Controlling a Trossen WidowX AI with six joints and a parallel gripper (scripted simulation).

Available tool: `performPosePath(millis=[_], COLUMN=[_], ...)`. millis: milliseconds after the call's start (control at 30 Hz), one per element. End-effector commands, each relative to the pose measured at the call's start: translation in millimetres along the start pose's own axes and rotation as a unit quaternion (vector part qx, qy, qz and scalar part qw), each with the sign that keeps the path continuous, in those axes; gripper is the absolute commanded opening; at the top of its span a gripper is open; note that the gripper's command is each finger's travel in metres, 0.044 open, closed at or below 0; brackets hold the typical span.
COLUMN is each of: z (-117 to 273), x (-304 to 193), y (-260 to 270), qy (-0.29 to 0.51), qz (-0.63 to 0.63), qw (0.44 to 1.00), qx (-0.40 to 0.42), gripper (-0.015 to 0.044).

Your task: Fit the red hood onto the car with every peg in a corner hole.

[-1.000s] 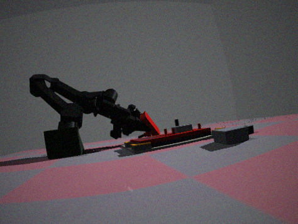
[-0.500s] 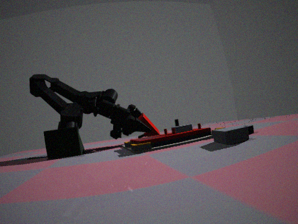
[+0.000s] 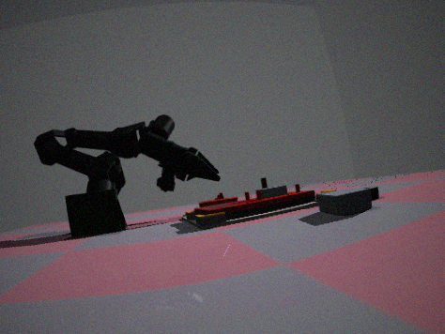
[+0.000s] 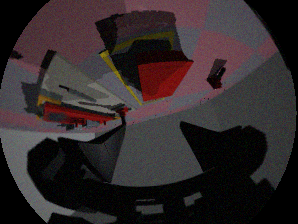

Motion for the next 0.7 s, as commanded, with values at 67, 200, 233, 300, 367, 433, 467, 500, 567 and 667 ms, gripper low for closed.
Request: performPosePath(millis=[67,200,233,300,367,433,467,500,567,667], z=[28,47,52,61,70,59,59,59,59,59], x=[-11,-13,-13,-11,-9,-12,-12,-12,-12,-12], y=[-1,-2,-2,-3,-5,-1,-1,-1,-1,-1], qy=[-0.005,-0.006,-0.006,-0.006,-0.004,-0.006,-0.006,-0.006,-0.006,-0.006], qz=[0.047,0.072,0.078,0.089,0.101,0.084,0.084,0.084,0.084,0.084], qw=[0.999,0.997,0.997,0.996,0.995,0.996,0.996,0.996,0.996,0.996], qx=[0.005,0.003,0.002,-0.002,-0.008,0.001,0.001,0.001,0.001,0.001], gripper=[0.044,0.044,0.044,0.044,0.044,0.044,0.044,0.044,0.044,0.044])
Point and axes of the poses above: the point midway between the two fingers, 35 mm back from their tips, its own z axis back along the fingers, its own y axis across the jaws, x = y × z, the point moved 3 cm from there along z, back along the fingers, and after that the axes turned 14 degrees about -z, right-handed, at the moved point
